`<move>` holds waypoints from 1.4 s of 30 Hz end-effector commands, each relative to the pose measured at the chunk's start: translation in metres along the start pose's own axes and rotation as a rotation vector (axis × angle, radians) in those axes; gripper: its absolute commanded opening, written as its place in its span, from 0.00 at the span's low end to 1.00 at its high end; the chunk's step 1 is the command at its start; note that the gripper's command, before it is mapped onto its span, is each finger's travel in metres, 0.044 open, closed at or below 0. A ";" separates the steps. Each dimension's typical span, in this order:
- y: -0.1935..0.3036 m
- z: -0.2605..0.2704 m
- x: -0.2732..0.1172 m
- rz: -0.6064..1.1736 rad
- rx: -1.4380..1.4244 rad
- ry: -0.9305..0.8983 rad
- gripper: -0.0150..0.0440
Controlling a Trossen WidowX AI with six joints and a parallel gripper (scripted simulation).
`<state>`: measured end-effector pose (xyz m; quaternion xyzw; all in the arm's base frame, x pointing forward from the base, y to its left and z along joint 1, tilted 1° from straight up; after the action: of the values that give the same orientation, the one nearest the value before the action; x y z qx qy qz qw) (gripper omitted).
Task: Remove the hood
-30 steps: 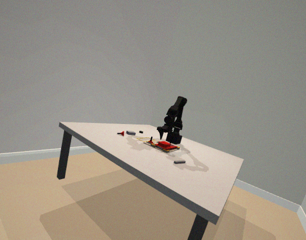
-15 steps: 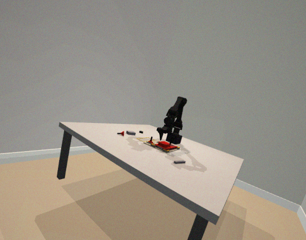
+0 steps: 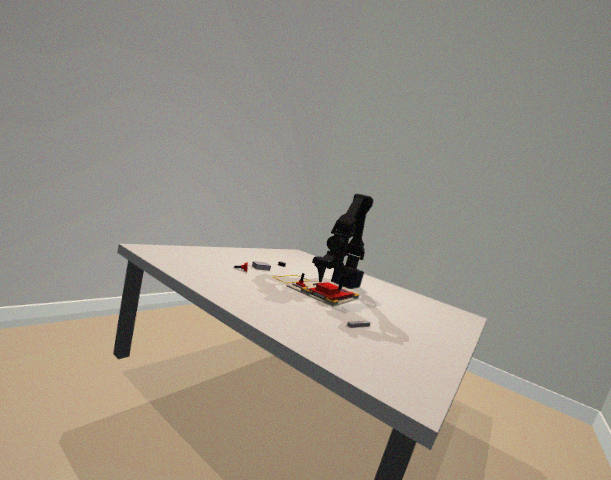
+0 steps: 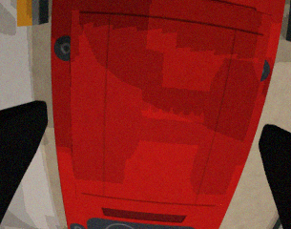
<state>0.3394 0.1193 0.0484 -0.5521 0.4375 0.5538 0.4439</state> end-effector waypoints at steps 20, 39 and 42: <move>0.000 -0.001 0.013 0.001 0.001 0.006 1.00; 0.000 0.000 0.011 0.000 0.000 0.000 0.63; 0.000 0.000 0.010 0.000 0.000 0.000 0.50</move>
<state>0.3395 0.1191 0.0367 -0.5525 0.4376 0.5534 0.4439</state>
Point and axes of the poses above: the point midway between the two fingers, 35 mm back from their tips, its own x axis out along the fingers, its own z axis across the jaws, y = z × x, the point moved 5 cm from there along -x, back along the fingers, and after that the axes turned 8 degrees about -x, right-handed, at the moved point
